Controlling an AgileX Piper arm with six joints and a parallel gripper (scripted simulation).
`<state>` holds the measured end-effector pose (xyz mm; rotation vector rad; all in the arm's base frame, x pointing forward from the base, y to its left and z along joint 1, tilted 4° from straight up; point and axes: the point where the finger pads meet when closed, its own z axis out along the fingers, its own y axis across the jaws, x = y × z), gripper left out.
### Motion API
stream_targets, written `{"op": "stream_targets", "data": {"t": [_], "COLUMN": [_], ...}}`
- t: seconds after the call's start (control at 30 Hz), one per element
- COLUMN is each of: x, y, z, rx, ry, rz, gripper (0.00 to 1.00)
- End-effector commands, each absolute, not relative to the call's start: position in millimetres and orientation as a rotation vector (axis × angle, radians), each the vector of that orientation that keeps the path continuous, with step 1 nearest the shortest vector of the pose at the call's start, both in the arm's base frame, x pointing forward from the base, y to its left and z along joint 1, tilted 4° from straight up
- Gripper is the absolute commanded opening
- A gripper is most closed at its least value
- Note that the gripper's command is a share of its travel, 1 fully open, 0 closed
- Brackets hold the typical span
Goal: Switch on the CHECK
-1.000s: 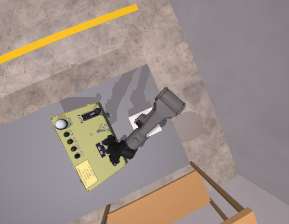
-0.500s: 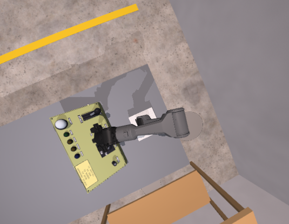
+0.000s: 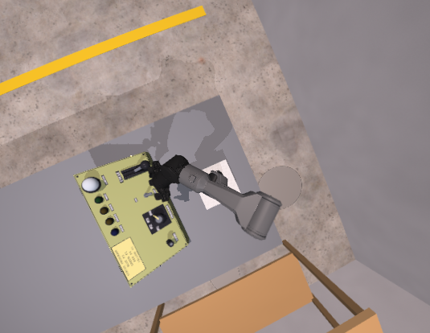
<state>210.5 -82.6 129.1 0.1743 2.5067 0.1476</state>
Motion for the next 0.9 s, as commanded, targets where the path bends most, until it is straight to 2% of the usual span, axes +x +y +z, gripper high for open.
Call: {"op": "stream_targets", "data": {"t": [0.0,0.87], "x": [208.3,201.5], "y": [-87.0,-114.7], "z": [130.0,142.2], "rx": [0.184,0.221], "ry": [2.475,2.293], "rz": [0.152,0.084], "gripper": [1.00,1.00]}}
